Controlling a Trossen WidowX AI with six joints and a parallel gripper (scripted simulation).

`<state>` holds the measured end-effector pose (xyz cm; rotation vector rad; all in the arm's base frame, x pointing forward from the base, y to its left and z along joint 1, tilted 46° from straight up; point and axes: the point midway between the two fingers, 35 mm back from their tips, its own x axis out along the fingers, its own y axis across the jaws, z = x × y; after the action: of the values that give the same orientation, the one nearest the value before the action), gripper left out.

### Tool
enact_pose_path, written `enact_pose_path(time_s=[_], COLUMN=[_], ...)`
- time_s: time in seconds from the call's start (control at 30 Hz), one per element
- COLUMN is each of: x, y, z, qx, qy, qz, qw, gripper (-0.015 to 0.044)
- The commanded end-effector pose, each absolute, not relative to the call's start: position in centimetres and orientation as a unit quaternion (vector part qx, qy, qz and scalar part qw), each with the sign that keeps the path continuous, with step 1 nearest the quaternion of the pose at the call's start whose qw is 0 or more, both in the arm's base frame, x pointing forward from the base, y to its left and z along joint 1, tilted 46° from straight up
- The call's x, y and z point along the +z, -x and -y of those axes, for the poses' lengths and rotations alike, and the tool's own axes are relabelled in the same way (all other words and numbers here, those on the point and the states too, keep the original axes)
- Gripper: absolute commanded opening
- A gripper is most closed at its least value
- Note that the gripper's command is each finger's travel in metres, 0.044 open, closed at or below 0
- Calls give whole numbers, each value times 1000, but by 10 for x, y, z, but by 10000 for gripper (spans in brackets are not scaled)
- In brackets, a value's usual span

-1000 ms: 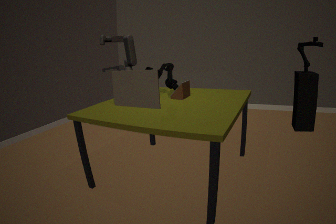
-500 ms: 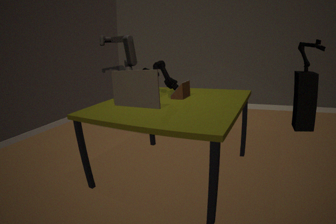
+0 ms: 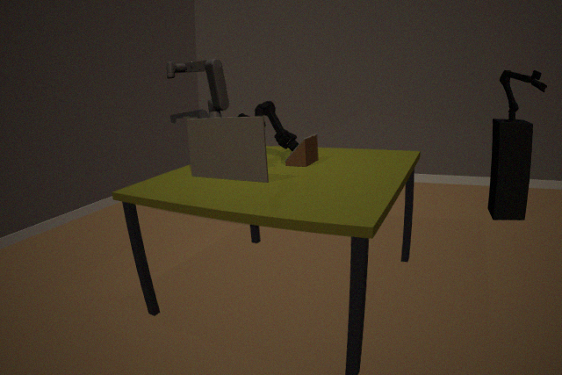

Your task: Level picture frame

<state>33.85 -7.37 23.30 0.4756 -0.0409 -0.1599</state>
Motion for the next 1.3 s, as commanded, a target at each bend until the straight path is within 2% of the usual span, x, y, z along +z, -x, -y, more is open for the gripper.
enact_pose_path(time_s=[0.0, 0.6, 1.27], x=[236, 235, 235], y=[-345, -372, -373], z=[75, 80, 80], qx=[-80, -80, -80], qy=[-237, -237, -237], qz=[23, 24, 24], qw=[968, 968, 968], gripper=[260, 260, 260])
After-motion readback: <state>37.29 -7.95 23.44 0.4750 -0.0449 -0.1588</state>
